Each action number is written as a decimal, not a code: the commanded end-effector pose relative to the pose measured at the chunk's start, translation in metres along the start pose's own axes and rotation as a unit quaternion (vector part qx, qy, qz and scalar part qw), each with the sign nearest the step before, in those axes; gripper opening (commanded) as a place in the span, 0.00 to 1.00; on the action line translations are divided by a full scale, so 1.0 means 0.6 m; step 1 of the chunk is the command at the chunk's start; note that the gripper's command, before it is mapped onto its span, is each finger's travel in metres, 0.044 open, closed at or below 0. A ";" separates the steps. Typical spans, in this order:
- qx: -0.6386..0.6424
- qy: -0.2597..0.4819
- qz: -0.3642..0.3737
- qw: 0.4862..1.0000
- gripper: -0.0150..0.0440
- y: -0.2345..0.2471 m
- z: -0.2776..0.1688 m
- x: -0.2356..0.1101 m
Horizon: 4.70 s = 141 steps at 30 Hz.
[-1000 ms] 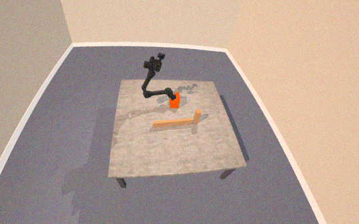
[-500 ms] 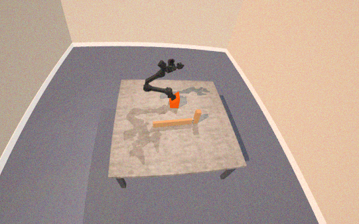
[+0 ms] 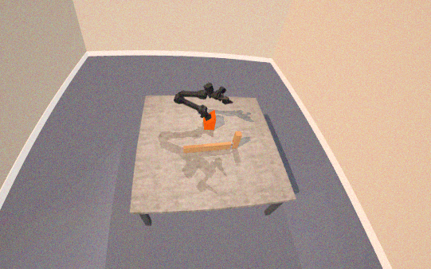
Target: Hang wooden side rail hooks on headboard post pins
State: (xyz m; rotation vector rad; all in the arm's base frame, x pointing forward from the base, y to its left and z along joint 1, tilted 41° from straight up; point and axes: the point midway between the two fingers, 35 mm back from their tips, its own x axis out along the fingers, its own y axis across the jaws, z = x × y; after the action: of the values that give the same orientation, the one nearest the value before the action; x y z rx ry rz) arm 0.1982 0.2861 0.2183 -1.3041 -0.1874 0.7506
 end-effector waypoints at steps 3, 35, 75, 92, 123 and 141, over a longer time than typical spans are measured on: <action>-0.113 0.060 0.081 0.988 1.00 0.092 -0.099 0.038; -0.305 0.106 0.390 0.862 1.00 0.363 -0.369 -0.046; 0.290 0.303 0.302 0.857 1.00 0.313 -0.397 -0.009; 0.290 0.303 0.302 0.857 1.00 0.313 -0.397 -0.009; 0.649 0.634 -0.010 0.420 1.00 0.286 -0.439 0.031; 0.651 0.633 -0.403 0.117 1.00 0.248 -0.457 0.052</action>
State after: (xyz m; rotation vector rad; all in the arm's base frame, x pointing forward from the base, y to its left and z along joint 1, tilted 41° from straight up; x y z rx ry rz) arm 0.2876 0.0955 -0.0173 0.1761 1.3557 -0.6799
